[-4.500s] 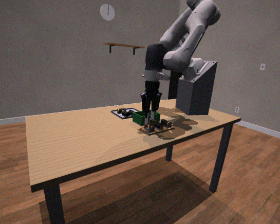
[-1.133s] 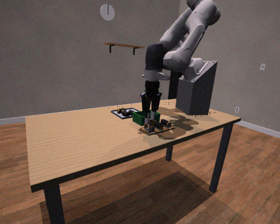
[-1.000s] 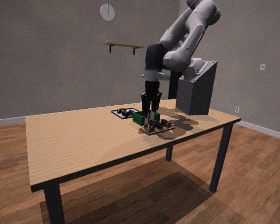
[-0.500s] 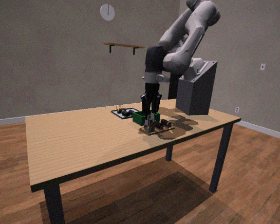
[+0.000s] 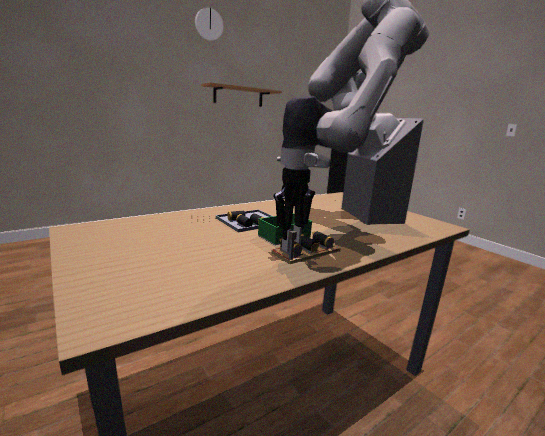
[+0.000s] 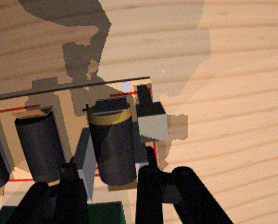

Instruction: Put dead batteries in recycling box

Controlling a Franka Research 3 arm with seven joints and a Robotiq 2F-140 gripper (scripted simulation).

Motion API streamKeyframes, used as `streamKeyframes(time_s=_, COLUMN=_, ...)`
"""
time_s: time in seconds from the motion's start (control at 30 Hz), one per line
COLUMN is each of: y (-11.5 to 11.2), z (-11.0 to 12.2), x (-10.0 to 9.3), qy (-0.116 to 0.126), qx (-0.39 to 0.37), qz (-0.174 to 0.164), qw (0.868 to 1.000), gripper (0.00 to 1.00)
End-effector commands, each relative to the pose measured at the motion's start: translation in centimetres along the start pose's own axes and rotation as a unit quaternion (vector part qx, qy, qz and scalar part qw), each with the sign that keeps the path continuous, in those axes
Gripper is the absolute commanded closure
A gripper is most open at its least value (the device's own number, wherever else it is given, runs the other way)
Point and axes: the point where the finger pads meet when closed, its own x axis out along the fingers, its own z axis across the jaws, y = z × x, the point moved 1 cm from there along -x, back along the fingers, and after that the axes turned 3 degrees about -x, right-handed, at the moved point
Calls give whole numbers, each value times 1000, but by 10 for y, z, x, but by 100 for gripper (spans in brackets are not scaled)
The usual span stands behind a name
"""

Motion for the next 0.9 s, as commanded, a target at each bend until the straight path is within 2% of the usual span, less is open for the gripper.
streamKeyframes(time_s=0.0, y=-2, z=3, x=2, qy=-4, qx=-6, qz=-2, qw=1000, gripper=84)
streamKeyframes(time_s=0.47, y=-2, z=3, x=2, qy=-4, qx=-6, qz=-2, qw=1000, gripper=84)
streamKeyframes(time_s=0.5, y=-2, z=3, x=2, qy=-4, qx=-6, qz=-2, qw=1000, gripper=71)
streamKeyframes(time_s=0.87, y=-2, z=3, x=2, qy=-4, qx=-6, qz=-2, qw=1000, gripper=71)
